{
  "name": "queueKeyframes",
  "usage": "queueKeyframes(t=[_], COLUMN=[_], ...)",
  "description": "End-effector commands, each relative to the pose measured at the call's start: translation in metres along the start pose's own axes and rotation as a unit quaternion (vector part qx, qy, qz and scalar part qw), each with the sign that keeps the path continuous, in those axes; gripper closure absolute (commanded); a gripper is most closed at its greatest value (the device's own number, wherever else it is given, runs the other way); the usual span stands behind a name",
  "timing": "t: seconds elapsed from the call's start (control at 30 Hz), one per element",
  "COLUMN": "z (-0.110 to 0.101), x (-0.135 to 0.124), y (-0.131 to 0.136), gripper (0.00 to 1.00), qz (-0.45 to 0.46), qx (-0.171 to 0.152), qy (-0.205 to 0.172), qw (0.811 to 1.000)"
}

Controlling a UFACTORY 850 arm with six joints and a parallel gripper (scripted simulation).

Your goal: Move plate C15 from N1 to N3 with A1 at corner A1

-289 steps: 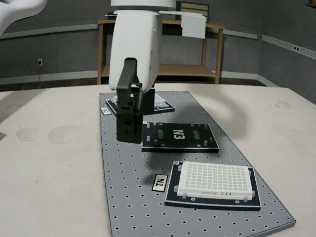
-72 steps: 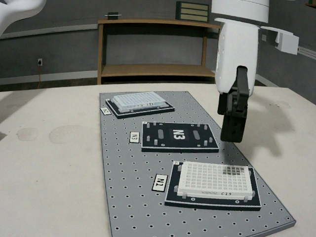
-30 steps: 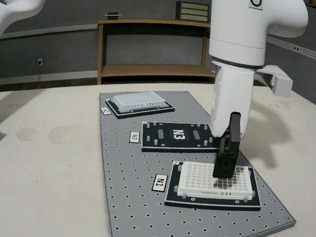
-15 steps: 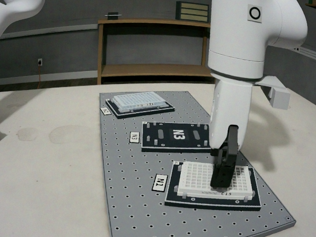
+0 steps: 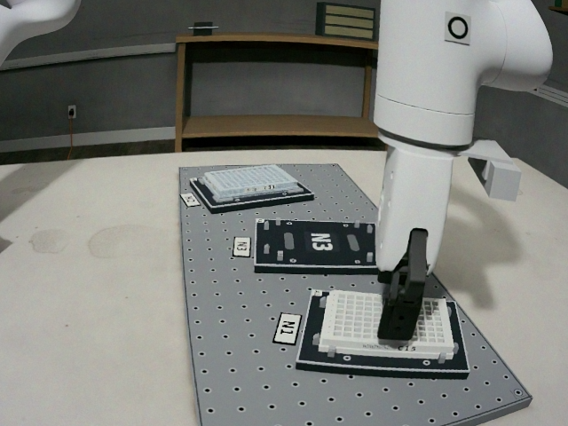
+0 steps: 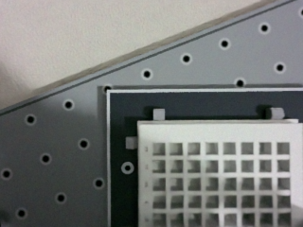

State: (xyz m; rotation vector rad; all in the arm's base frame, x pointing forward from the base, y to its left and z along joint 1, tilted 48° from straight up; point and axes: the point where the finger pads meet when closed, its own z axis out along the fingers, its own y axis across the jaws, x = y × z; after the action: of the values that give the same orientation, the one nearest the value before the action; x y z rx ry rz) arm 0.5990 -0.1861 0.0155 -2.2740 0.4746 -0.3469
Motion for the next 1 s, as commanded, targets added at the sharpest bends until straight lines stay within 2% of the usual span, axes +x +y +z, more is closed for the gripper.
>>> queueKeyframes(t=[0.0, 0.97], z=[0.001, 0.016], x=[0.001, 0.001], y=[0.000, 0.000], gripper=[0.00, 0.00], qz=[0.000, 0.000], qx=[0.000, 0.000], qy=[0.001, 0.001], qw=[1.000, 1.000])
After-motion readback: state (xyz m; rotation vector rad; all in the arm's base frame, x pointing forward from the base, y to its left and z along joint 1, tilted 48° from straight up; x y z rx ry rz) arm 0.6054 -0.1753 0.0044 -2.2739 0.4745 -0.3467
